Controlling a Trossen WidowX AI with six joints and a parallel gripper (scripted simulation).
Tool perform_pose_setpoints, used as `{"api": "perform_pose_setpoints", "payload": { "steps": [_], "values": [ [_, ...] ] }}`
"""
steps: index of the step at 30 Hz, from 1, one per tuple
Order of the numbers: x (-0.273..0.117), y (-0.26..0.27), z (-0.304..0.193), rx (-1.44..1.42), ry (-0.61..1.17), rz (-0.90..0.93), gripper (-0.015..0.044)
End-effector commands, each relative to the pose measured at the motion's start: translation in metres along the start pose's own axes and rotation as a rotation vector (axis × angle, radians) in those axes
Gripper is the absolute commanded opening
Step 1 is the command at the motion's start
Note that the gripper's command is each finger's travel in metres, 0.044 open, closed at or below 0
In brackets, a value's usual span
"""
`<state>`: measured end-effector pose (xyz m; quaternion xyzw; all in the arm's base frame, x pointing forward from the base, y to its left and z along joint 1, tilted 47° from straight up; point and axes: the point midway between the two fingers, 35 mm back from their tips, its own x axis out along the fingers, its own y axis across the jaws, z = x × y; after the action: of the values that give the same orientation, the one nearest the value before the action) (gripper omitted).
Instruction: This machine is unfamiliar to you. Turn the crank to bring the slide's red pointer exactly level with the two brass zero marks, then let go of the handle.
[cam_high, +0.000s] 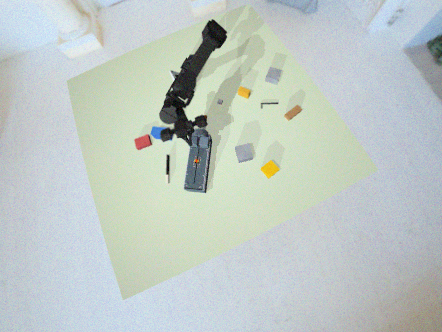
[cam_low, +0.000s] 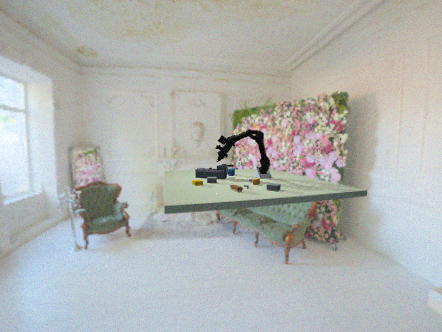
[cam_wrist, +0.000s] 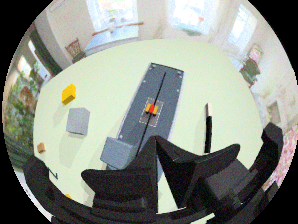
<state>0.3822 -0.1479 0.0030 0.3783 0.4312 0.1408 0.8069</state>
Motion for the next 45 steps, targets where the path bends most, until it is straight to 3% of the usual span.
{"api": "perform_pose_setpoints", "payload": {
  "steps": [1, 4, 21, 22, 39, 45],
  "values": [
    [0.0000, 0.0000, 0.0000, 0.000, 0.000, 0.000, 0.0000],
    [0.0000, 0.0000, 0.0000, 0.000, 0.000, 0.000, 0.0000],
    [0.0000, 0.0000, 0.0000, 0.000, 0.000, 0.000, 0.0440],
    [0.0000, 0.0000, 0.0000, 0.000, 0.000, 0.000, 0.0440],
    [0.0000, 0.0000, 0.0000, 0.000, 0.000, 0.000, 0.0000],
    [0.0000, 0.0000, 0.0000, 0.000, 0.000, 0.000, 0.0000]
  ]
}}
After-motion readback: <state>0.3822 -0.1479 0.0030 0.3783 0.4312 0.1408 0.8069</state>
